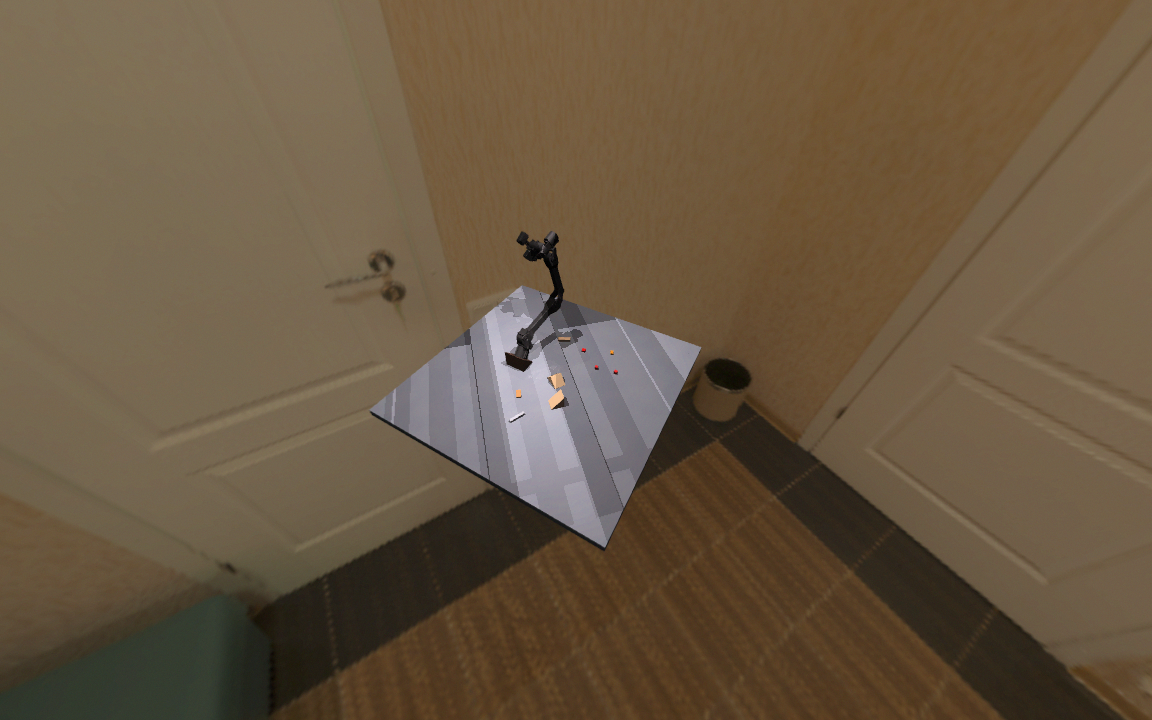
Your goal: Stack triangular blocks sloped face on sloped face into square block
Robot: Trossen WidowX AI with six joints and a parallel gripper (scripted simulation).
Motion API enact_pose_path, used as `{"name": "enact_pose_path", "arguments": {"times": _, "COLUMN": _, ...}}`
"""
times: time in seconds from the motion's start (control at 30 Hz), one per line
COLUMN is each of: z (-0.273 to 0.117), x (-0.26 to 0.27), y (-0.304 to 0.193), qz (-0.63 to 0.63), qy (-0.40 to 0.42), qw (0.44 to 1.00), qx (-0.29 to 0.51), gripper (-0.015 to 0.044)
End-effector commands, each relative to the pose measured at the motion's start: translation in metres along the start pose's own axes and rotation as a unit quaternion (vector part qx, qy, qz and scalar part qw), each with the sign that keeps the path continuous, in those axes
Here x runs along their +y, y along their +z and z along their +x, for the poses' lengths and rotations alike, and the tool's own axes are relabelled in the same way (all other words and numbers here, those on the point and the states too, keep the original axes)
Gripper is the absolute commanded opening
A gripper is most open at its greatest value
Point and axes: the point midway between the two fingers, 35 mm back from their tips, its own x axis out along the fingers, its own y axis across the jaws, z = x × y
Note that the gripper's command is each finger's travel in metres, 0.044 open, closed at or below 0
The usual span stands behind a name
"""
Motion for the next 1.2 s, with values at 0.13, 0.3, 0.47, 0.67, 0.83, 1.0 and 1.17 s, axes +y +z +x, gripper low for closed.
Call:
{"name": "enact_pose_path", "arguments": {"times": 0.13, "z": -0.012, "x": -0.040, "y": 0.020, "qz": -0.211, "qy": -0.099, "qw": 0.972, "qx": 0.019, "gripper": 0.0440}}
{"name": "enact_pose_path", "arguments": {"times": 0.3, "z": -0.044, "x": -0.091, "y": 0.055, "qz": -0.482, "qy": -0.223, "qw": 0.841, "qx": 0.101, "gripper": 0.0440}}
{"name": "enact_pose_path", "arguments": {"times": 0.47, "z": -0.071, "x": -0.114, "y": 0.078, "qz": -0.595, "qy": -0.279, "qw": 0.735, "qx": 0.168, "gripper": 0.0440}}
{"name": "enact_pose_path", "arguments": {"times": 0.67, "z": -0.102, "x": -0.133, "y": 0.103, "qz": -0.684, "qy": -0.319, "qw": 0.608, "qx": 0.248, "gripper": 0.0440}}
{"name": "enact_pose_path", "arguments": {"times": 0.83, "z": -0.129, "x": -0.144, "y": 0.126, "qz": -0.740, "qy": -0.337, "qw": 0.482, "qx": 0.327, "gripper": 0.0440}}
{"name": "enact_pose_path", "arguments": {"times": 1.0, "z": -0.157, "x": -0.150, "y": 0.151, "qz": -0.771, "qy": -0.339, "qw": 0.351, "qx": 0.408, "gripper": 0.0440}}
{"name": "enact_pose_path", "arguments": {"times": 1.17, "z": -0.185, "x": -0.152, "y": 0.176, "qz": -0.778, "qy": -0.326, "qw": 0.218, "qx": 0.490, "gripper": 0.0440}}
